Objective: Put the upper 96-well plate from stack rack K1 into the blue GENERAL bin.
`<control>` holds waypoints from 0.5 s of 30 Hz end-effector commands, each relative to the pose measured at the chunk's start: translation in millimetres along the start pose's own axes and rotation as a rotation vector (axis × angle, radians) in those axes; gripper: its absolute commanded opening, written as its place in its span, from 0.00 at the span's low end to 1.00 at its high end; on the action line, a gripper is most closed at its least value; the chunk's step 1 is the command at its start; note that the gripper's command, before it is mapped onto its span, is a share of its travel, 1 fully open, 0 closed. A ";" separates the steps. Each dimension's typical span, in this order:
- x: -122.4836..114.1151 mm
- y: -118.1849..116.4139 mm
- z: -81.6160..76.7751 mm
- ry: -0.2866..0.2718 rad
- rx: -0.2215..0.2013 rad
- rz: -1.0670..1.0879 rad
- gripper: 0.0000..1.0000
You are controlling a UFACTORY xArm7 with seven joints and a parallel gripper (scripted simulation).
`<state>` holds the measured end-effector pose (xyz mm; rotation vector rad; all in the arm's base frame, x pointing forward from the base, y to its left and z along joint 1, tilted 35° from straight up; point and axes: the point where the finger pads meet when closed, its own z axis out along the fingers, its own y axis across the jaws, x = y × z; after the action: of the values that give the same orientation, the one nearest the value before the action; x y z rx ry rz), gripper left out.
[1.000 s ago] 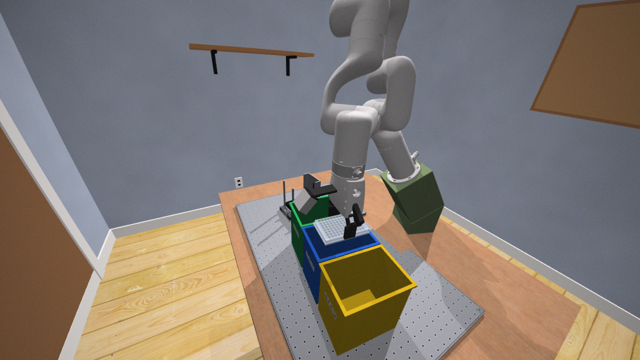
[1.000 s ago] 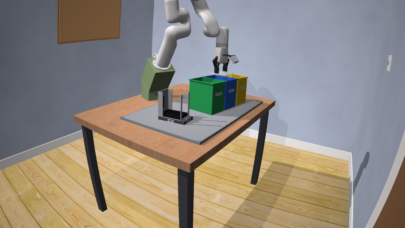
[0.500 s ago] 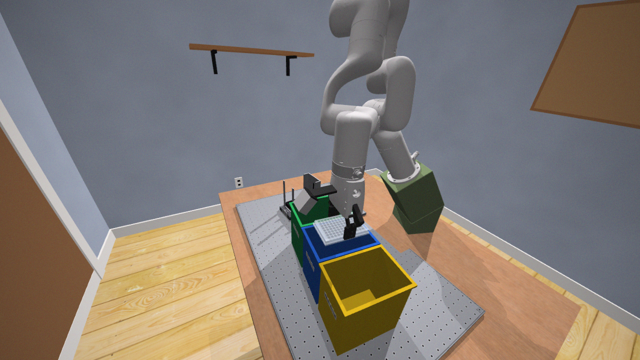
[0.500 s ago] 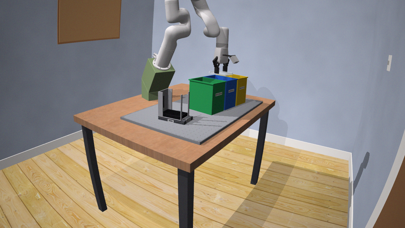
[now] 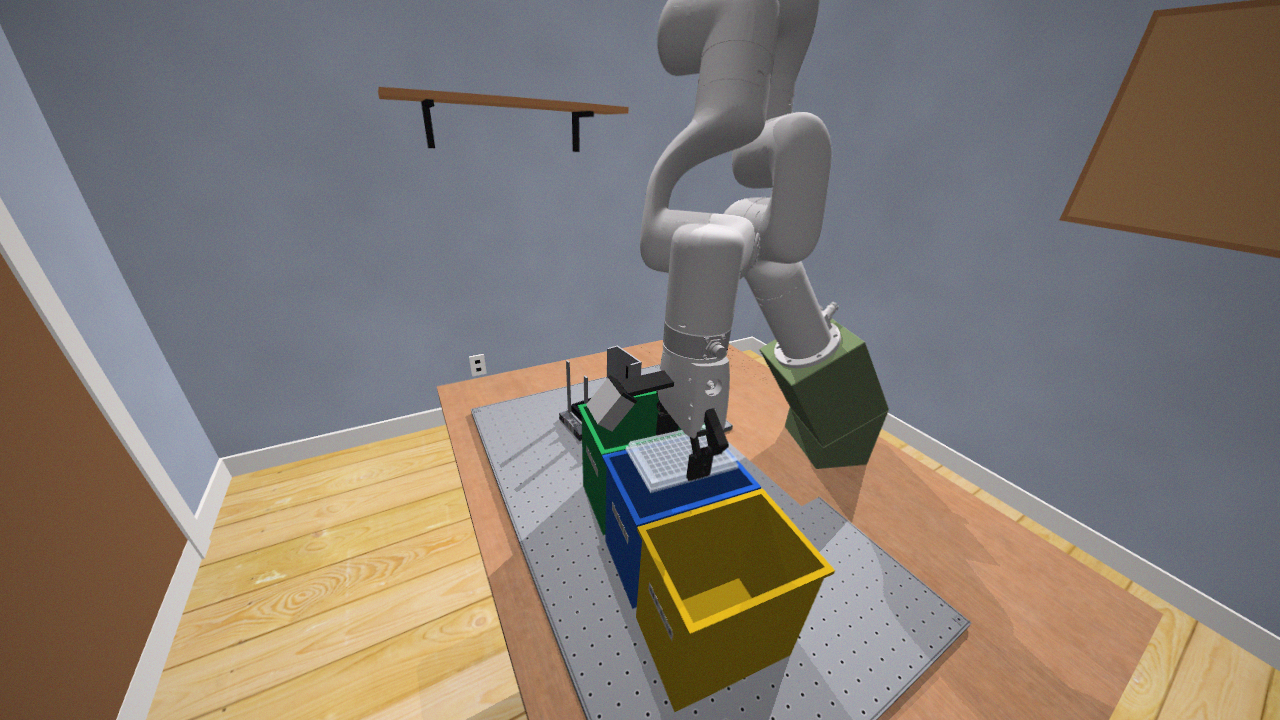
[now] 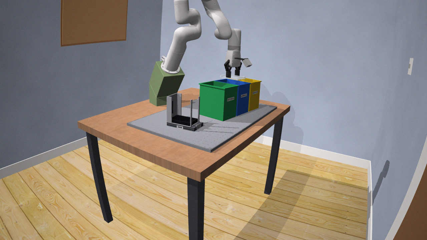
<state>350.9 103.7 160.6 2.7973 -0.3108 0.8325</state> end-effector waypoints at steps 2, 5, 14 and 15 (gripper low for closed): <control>1.0 -0.9 0.2 0.003 0.002 0.000 0.00; 1.0 -0.9 0.4 0.003 0.002 0.000 0.00; 1.0 -0.9 1.9 0.003 0.002 0.000 0.00; 1.0 -0.9 2.1 0.003 0.002 0.000 0.00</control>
<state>352.0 103.2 158.8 2.7973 -0.3108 0.8326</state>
